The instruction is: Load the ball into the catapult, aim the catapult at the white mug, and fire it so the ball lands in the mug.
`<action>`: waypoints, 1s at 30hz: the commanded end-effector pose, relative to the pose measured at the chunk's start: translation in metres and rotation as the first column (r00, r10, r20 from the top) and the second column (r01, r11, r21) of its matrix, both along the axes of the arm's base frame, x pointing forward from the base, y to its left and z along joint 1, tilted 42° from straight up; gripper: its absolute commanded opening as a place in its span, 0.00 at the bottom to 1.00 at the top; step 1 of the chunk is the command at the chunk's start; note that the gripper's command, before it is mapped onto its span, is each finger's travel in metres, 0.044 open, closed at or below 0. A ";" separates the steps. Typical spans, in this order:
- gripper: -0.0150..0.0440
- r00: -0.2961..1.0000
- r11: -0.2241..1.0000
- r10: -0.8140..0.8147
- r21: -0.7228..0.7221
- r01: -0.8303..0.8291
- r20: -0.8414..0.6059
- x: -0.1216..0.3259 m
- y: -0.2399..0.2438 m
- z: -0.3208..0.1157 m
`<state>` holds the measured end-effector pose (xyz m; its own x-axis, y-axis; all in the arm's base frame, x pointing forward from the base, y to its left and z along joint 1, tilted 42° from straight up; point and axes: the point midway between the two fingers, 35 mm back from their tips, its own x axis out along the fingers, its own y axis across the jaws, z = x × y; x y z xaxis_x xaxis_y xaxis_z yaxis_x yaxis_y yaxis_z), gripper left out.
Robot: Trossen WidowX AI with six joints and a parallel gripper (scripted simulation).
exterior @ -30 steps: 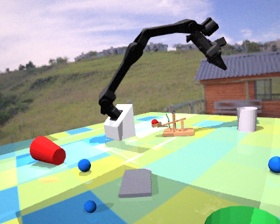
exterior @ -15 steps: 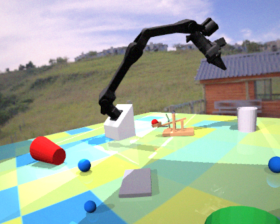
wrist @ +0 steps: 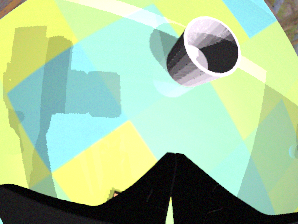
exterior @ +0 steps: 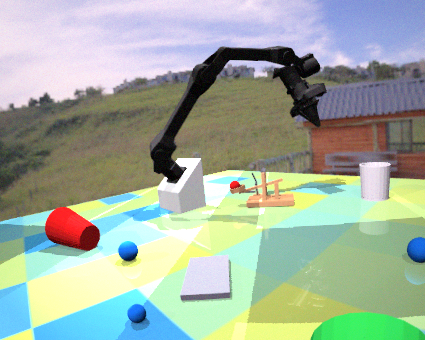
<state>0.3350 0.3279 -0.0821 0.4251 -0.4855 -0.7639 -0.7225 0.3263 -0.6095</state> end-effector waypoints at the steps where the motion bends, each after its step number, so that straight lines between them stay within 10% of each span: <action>1: 0.25 0.993 0.991 0.067 -0.110 -0.078 -0.098 -0.028 -0.011 -0.013; 30: 0.25 0.728 0.584 0.114 -0.547 -0.599 -0.676 -0.172 -0.112 -0.029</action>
